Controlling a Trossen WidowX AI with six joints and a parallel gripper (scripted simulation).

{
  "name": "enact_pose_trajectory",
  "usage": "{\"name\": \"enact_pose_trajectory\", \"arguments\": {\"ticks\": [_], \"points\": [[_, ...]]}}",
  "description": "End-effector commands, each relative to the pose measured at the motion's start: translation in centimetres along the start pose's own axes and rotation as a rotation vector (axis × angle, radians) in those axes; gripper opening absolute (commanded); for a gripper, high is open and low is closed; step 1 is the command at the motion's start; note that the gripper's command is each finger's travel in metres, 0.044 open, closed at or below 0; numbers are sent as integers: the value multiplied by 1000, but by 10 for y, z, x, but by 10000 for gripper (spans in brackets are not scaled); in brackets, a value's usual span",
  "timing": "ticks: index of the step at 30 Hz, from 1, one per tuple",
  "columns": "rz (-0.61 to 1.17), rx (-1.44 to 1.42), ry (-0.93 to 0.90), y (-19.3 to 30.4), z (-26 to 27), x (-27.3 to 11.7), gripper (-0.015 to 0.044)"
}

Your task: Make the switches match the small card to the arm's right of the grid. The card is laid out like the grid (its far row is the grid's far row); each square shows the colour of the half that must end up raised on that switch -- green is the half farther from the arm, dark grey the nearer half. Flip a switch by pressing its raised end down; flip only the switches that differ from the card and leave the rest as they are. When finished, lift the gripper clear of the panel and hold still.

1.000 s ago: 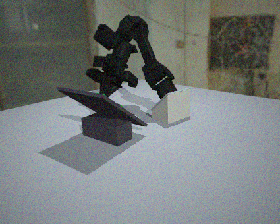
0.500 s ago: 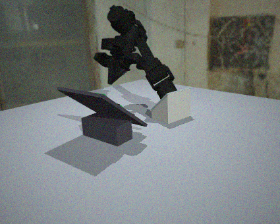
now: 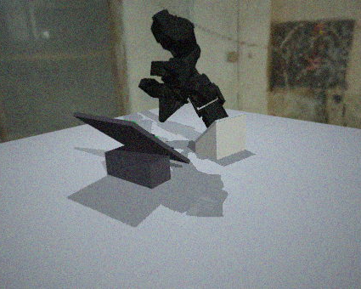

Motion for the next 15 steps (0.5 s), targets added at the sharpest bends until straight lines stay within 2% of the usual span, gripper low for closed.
{"name": "enact_pose_trajectory", "arguments": {"ticks": [1,15], "points": [[14,-10,-3,2,1,13,0],[13,-10,-2,2,1,26,0]]}}
Point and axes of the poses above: the point midway between the two fingers, 35 mm back from their tips, its own x axis out along the fingers, its own z axis across the jaws, y = z × x, the point moved 8 cm from there along -x, back along the fingers, and after that the axes turned 14 degrees about -x, right-handed, at the moved point
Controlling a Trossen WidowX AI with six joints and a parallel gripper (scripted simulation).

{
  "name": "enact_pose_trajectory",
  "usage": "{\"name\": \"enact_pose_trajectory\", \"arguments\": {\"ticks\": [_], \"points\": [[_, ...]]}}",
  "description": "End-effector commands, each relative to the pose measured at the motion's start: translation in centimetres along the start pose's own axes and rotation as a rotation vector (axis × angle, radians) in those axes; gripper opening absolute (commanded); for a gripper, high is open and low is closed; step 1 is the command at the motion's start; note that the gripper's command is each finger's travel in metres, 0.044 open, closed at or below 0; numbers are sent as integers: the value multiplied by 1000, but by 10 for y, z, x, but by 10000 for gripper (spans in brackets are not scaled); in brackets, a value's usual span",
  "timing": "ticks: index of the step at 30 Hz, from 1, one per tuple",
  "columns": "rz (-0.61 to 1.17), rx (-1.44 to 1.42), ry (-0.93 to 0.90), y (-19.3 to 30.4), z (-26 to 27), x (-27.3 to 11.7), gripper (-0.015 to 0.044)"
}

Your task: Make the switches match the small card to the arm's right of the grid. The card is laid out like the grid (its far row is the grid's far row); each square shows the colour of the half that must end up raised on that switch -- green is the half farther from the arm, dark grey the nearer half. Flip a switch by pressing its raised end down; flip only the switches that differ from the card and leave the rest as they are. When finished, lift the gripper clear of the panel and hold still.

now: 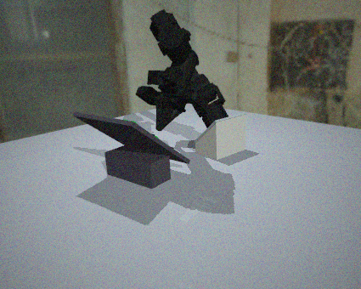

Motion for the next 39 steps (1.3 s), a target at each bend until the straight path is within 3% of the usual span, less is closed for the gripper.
{"name": "enact_pose_trajectory", "arguments": {"ticks": [1,39], "points": [[4,-7,-4,1,1,6,0],[3,-7,-4,1,1,17,0]]}}
Point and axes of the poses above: the point midway between the two fingers, 35 mm back from their tips, its own x axis out along the fingers, its own z axis across the jaws, y = z × x, the point moved 8 cm from there along -x, back along the fingers, and after that the axes turned 14 degrees about -x, right-handed, at the moved point
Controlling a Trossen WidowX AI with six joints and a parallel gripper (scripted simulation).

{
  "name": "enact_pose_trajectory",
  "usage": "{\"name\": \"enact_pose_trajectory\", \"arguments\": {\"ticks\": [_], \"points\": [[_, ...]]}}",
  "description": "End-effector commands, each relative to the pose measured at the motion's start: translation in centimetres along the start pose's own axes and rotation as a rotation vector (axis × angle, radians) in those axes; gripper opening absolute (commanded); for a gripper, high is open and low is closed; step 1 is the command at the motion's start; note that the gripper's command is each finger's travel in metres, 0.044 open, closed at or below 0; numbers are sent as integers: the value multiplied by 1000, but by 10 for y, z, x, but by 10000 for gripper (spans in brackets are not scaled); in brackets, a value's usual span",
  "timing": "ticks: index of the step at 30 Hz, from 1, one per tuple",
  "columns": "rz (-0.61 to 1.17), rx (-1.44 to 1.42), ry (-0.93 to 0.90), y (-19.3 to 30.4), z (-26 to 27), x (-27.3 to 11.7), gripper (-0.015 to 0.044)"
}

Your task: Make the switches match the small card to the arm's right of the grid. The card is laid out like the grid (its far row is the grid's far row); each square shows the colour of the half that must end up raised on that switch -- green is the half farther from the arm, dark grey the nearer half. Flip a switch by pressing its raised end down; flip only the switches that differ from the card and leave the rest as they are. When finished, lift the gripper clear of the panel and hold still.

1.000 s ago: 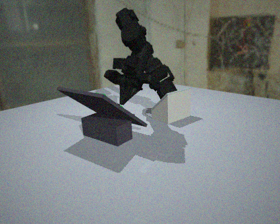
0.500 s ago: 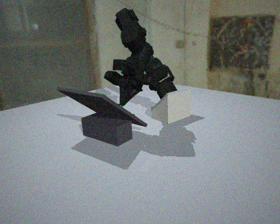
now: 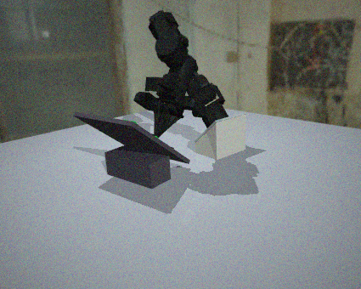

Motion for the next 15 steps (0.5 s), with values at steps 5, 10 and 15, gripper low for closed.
{"name": "enact_pose_trajectory", "arguments": {"ticks": [5,10,15], "points": [[-1,-5,-5,0,0,1,0],[-1,-5,-5,0,0,2,0],[-1,-5,-5,0,0,3,0]]}}
Point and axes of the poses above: the point midway between the two fingers, 35 mm back from their tips, its own x axis out along the fingers, its own z axis across the jaws, y = z × x, the point moved 8 cm from there along -x, back along the fingers, and after that the axes turned 14 degrees about -x, right-handed, at the moved point
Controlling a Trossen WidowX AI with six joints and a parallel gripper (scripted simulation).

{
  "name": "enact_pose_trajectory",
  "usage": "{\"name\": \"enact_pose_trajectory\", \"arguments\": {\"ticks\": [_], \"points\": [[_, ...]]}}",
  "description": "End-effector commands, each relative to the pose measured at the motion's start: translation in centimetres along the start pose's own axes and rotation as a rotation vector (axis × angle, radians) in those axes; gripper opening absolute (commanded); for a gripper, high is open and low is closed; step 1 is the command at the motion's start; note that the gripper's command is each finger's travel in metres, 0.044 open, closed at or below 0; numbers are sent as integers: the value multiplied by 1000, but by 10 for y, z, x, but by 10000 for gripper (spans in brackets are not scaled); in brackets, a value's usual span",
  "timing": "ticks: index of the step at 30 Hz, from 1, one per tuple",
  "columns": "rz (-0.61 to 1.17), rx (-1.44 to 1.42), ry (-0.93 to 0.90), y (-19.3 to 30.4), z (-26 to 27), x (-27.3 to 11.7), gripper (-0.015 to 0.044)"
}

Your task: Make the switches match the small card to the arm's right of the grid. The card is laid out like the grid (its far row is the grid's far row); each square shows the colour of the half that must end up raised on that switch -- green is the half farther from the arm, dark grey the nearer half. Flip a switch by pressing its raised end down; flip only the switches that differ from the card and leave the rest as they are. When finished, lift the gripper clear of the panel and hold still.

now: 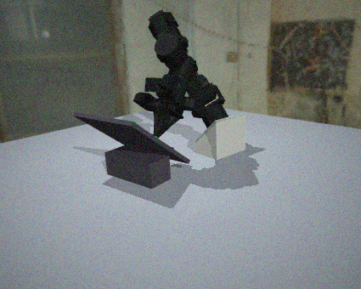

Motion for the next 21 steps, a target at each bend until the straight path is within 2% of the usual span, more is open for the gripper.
{"name": "enact_pose_trajectory", "arguments": {"ticks": [1,21], "points": [[0,-4,-5,0,0,1,0],[-1,0,-3,0,1,-4,0]]}}
Point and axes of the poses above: the point midway between the two fingers, 35 mm back from their tips, its own x axis out along the fingers, its own z axis across the jaws, y = z × x, the point moved 8 cm from there along -x, back along the fingers, and after that the axes turned 14 degrees about -x, right-handed, at the moved point
